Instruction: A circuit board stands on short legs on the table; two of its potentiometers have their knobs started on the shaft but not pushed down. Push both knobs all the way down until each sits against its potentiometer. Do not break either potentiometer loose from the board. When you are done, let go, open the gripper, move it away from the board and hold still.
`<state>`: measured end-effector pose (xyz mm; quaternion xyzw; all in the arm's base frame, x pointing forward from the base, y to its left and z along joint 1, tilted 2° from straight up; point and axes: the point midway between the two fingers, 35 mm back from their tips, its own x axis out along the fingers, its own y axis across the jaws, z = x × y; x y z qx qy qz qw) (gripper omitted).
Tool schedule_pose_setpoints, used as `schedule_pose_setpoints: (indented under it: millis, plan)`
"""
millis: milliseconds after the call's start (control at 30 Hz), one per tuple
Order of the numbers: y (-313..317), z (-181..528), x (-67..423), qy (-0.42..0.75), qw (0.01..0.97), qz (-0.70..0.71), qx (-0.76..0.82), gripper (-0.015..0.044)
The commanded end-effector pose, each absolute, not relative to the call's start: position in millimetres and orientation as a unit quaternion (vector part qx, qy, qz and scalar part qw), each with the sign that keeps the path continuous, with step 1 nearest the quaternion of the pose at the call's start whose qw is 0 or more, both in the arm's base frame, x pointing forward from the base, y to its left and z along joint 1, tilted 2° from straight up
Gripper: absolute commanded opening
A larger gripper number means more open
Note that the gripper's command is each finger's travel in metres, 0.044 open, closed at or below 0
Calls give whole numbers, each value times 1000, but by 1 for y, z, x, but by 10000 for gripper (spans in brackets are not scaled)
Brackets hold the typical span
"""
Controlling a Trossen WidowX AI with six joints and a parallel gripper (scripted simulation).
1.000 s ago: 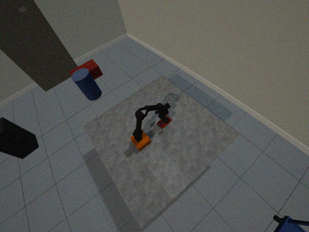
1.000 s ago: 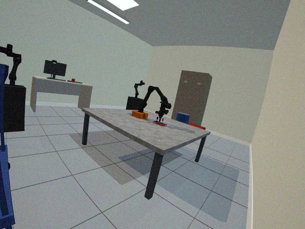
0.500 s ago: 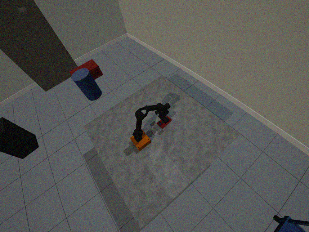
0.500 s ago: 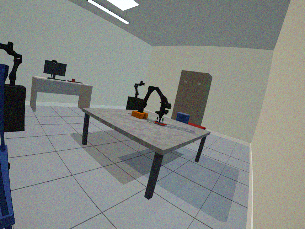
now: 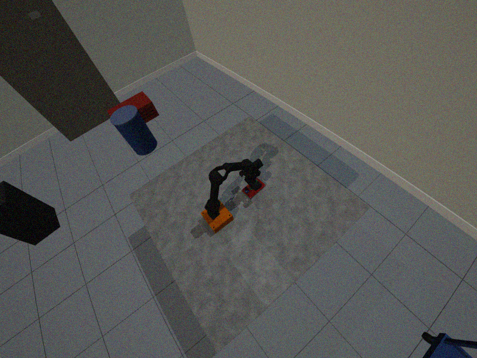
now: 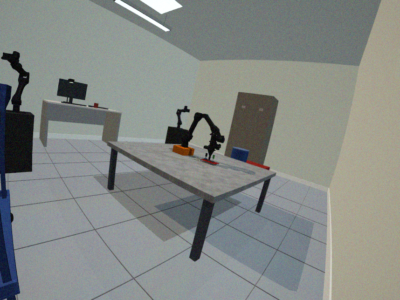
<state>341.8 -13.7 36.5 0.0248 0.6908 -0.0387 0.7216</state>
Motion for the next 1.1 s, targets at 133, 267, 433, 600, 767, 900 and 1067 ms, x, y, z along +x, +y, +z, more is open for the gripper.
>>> schedule_pose_setpoints:
  millis: [133, 267, 433, 600, 767, 900, 1067]
  plan:
    - [-14, 34, 342, 691, 722, -40, 23, 0]
    - [-14, 34, 342, 691, 722, -40, 23, 0]
    - [-14, 33, 342, 691, 722, -40, 23, 0]
    - [-14, 34, 342, 691, 722, -40, 23, 0]
    - [-14, 38, 342, 691, 722, -40, 23, 0]
    - [-14, 45, 342, 691, 722, -40, 23, 0]
    - [-14, 52, 341, 691, 722, -40, 23, 0]
